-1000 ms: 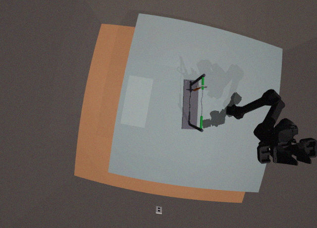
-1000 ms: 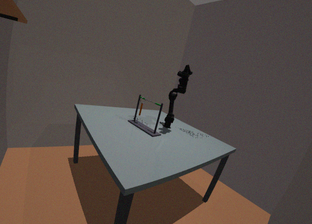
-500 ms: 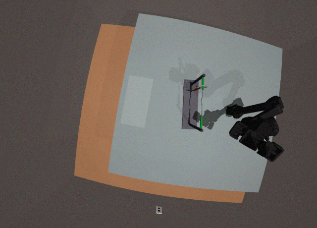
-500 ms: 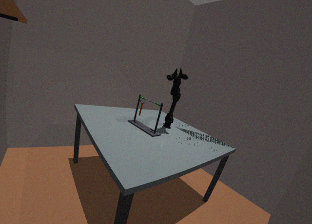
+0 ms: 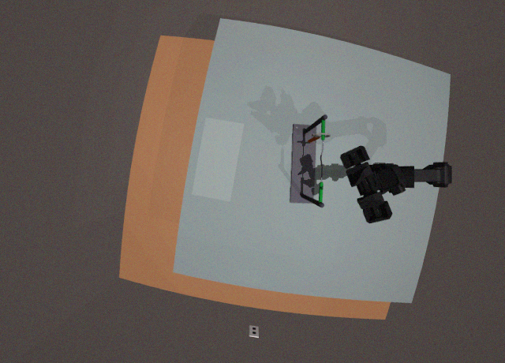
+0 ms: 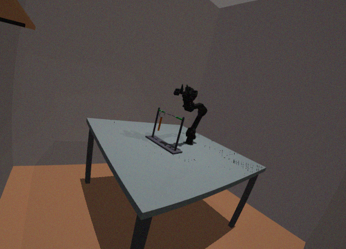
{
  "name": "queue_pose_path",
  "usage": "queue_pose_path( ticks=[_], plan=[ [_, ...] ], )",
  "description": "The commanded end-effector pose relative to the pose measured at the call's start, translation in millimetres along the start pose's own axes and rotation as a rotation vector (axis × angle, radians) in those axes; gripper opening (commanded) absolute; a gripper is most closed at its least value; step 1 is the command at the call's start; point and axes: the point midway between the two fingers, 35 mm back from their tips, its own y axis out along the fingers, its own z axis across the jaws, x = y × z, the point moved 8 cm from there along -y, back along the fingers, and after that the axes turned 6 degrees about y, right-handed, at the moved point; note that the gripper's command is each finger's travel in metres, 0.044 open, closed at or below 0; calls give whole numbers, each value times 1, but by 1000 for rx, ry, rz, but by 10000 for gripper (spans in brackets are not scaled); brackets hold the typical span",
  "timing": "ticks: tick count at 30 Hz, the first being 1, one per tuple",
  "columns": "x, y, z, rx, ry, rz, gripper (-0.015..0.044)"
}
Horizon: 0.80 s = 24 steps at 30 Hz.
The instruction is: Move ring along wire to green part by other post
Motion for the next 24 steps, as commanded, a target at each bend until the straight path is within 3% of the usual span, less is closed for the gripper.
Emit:
queue_pose_path(
  ticks=[1,24],
  plan=[
    [-7,-16,-37,-73,-181,77,160],
    [43,-126,-174,-362,-1024,445,160]
  ],
)
